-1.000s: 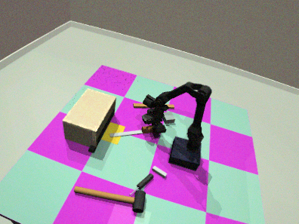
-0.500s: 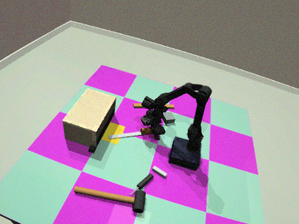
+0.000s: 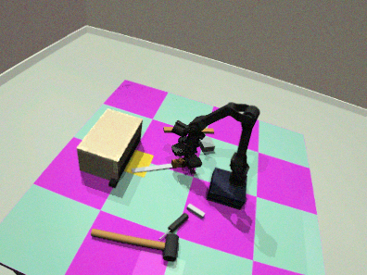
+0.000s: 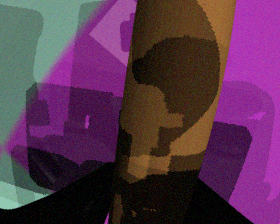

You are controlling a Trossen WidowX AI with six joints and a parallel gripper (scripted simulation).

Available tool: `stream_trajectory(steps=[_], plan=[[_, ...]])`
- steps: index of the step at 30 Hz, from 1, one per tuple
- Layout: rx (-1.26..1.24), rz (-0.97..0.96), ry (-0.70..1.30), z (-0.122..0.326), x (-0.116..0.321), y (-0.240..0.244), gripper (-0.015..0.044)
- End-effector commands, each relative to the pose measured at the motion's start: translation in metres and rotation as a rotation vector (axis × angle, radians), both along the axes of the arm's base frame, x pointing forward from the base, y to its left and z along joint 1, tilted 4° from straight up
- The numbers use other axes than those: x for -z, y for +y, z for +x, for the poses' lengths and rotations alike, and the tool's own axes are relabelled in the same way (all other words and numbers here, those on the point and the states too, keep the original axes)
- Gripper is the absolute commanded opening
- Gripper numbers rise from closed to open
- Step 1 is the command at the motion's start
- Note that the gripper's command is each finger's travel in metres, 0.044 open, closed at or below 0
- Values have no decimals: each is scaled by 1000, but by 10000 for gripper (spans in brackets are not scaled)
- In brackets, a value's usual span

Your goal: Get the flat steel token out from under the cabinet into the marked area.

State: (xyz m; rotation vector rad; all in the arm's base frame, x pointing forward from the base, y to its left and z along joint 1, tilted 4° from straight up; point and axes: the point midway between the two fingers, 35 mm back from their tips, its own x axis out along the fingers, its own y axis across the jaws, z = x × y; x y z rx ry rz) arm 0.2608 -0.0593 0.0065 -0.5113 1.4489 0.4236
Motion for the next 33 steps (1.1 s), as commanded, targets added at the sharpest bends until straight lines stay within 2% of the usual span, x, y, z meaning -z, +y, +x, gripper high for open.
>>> stream_trajectory(steps=[1, 33], plan=[[2, 3, -4, 1, 0, 5, 0], [1, 5, -5, 4, 0, 37, 0]])
